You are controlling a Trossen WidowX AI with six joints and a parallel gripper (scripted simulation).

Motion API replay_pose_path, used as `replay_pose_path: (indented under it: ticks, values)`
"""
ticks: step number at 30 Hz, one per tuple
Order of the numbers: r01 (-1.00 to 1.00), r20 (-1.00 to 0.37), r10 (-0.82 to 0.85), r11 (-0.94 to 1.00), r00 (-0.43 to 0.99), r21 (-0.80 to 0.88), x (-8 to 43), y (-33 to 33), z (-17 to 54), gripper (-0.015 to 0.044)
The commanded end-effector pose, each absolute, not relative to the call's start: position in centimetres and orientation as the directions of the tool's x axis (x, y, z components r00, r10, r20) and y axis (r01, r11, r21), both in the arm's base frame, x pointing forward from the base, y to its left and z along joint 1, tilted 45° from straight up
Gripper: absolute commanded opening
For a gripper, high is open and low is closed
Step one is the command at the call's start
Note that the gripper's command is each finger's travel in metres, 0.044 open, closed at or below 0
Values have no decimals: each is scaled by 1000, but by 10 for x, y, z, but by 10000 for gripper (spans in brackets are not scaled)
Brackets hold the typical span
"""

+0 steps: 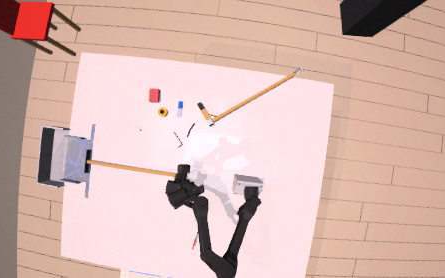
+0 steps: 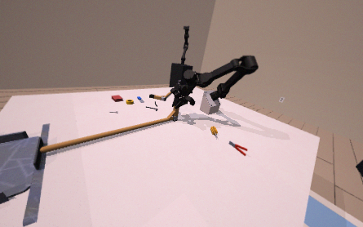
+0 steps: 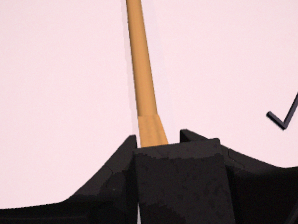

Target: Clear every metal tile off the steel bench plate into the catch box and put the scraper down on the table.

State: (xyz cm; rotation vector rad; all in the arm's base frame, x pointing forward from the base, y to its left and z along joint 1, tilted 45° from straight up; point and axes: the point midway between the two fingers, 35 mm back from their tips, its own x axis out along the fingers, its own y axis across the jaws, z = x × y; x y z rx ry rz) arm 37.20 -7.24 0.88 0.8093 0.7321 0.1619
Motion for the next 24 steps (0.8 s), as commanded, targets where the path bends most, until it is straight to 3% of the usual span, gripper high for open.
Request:
replay_pose_path:
  ticks: [1, 24]
  values:
    - [134, -530, 389, 697, 754, 704, 381, -74, 13, 0]
    - [134, -529, 389, 698, 754, 704, 402, -78, 15, 0]
